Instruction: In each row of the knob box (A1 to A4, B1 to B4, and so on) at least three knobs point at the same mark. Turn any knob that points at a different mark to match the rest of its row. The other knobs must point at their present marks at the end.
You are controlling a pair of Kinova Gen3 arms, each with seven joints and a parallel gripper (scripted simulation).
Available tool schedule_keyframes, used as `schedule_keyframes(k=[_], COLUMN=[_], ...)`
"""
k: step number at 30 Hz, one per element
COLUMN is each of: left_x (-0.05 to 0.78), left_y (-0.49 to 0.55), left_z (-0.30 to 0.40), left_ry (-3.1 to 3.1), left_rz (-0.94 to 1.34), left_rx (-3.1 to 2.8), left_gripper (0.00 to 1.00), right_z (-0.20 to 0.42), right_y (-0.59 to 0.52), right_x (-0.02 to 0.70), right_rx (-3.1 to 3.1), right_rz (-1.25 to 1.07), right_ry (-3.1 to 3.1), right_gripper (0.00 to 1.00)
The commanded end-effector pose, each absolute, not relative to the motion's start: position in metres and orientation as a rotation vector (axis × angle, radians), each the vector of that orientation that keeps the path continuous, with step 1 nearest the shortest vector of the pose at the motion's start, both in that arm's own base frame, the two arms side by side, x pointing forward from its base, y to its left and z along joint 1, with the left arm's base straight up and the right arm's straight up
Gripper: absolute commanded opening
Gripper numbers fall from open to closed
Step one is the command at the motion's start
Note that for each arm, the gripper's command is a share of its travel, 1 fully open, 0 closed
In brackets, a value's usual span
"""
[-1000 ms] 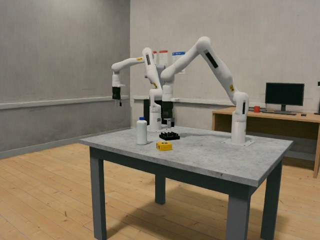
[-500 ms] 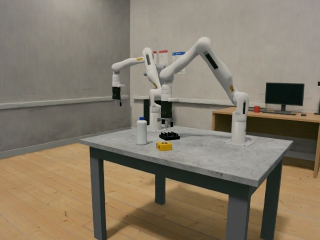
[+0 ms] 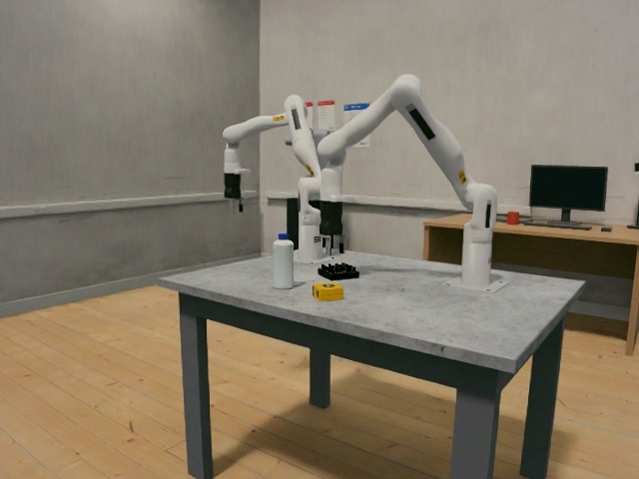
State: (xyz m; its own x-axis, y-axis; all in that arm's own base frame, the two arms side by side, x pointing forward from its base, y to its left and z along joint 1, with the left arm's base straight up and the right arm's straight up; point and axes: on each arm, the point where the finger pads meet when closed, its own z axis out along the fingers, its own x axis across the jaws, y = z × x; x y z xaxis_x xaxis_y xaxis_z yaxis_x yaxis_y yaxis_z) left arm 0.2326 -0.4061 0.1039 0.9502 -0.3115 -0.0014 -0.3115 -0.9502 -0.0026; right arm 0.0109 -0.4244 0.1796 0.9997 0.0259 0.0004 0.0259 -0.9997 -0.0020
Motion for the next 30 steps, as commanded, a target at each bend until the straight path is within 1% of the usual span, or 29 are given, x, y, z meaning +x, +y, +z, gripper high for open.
schedule_keyframes(k=[1, 30], left_x=[0.2344, 0.2415], left_y=[-0.4070, -0.4095], left_z=[0.1050, 0.1064], left_ry=[0.538, 0.720], left_rz=[-0.001, -0.004], left_rx=[-3.094, -3.060], left_gripper=[1.00, 1.00], right_z=[0.1804, 0.1804], right_y=[-0.4249, -0.4249], right_x=[0.0110, 0.0110], right_rx=[-3.141, -3.141], right_rz=[0.000, 0.000], right_ry=[-0.041, -0.041], right_gripper=[1.00, 1.00])
